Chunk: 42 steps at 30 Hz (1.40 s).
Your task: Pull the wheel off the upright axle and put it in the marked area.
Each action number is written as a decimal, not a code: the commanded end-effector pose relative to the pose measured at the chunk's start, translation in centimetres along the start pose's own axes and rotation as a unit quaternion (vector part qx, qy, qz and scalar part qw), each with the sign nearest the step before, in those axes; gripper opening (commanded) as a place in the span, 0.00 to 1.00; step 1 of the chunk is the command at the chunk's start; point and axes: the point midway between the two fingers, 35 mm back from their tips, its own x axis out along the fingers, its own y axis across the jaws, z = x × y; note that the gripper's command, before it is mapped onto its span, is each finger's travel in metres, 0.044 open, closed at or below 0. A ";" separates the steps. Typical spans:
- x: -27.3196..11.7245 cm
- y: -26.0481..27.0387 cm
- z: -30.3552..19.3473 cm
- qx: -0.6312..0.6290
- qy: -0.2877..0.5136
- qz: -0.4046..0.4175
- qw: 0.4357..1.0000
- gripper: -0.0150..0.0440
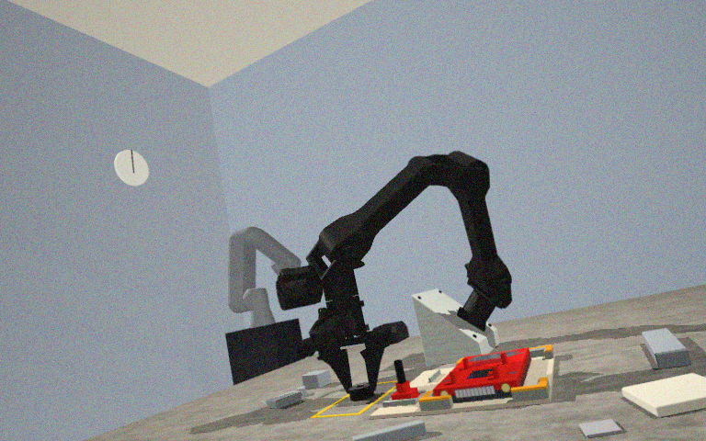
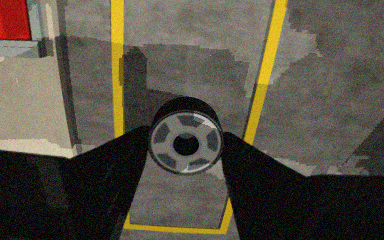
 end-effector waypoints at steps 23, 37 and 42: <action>-7.5 0.9 -2.9 0.008 -0.006 -0.001 1.000 0.94; -10.6 3.5 -8.3 0.006 -0.003 0.000 1.000 1.00; -10.6 3.5 -8.3 0.006 -0.003 0.000 1.000 1.00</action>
